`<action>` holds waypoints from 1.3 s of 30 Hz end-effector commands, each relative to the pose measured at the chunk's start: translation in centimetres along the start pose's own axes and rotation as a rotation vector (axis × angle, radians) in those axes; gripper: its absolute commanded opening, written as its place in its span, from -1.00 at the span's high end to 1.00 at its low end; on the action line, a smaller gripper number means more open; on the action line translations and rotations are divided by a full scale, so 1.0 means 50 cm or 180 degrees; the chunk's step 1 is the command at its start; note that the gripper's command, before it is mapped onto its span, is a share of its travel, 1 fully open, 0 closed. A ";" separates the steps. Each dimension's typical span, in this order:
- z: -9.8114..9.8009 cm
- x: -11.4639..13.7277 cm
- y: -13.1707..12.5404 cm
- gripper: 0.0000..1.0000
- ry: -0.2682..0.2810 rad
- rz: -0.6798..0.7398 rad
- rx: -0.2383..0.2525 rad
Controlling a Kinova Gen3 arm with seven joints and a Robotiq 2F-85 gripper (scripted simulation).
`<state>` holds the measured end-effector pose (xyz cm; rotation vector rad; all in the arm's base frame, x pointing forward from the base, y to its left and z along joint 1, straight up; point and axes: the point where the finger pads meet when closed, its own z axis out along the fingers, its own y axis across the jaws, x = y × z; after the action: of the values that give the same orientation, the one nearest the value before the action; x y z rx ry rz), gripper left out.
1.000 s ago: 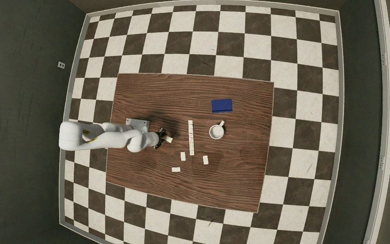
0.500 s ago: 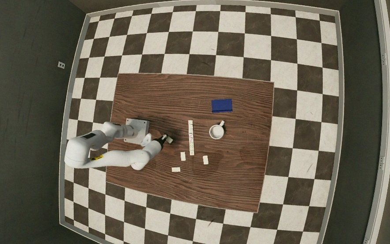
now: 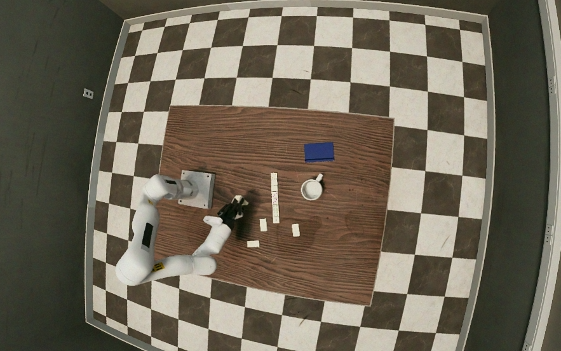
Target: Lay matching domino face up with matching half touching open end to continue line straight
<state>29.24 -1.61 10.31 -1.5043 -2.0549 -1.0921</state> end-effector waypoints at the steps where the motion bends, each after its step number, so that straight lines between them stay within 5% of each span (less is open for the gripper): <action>1: -0.001 -0.002 -0.004 0.37 0.0442 0.0616 -0.0460; 7: -0.004 -0.005 -0.003 0.37 0.0956 0.1411 -0.1031; 9: -0.004 -0.005 -0.003 0.37 0.0956 0.1411 -0.1031; 10: -0.004 -0.005 -0.003 0.37 0.1189 0.1750 -0.1273; 13: -0.005 -0.006 -0.003 0.37 0.1275 0.1890 -0.1370; 39: -0.005 -0.007 -0.002 0.37 0.1335 0.1987 -0.1439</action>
<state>29.21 -2.04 10.17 -1.7524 -0.9907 -1.4823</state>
